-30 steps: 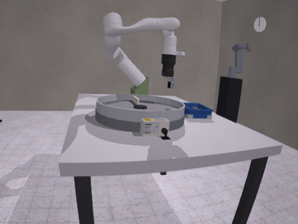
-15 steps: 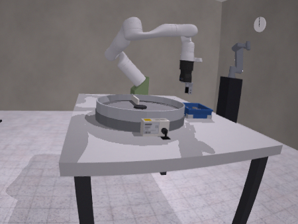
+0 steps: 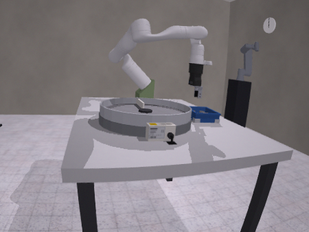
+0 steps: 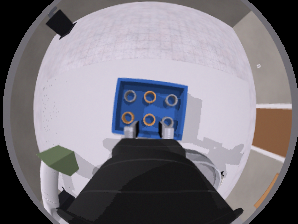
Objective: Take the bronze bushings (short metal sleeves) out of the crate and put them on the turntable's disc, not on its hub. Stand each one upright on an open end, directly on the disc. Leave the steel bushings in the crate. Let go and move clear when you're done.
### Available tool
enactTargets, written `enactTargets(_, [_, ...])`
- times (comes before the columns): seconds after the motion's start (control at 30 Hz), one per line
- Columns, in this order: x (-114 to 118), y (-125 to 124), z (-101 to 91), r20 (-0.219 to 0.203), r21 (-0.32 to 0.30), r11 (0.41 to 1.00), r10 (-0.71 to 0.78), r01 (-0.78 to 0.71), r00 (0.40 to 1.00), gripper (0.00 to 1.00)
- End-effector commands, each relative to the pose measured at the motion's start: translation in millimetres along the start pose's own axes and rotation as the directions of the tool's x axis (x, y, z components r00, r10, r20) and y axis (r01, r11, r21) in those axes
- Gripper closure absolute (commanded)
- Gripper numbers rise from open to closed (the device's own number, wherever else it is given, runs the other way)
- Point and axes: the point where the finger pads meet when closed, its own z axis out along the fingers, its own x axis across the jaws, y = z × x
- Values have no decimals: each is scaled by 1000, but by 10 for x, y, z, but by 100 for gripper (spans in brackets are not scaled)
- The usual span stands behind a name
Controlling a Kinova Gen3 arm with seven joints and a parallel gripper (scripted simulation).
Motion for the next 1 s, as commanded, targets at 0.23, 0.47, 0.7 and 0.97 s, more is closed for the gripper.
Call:
enactTargets(0.23, [4, -23, -4, -7, 0, 1000, -9, 9, 1000, 24])
enactTargets(0.47, [4, -23, -4, -7, 0, 1000, -9, 9, 1000, 24])
enactTargets(0.7, [4, -23, -4, -7, 0, 1000, -9, 9, 1000, 24])
enactTargets(0.97, [24, -51, -9, -7, 1, 1000, -5, 5, 1000, 24])
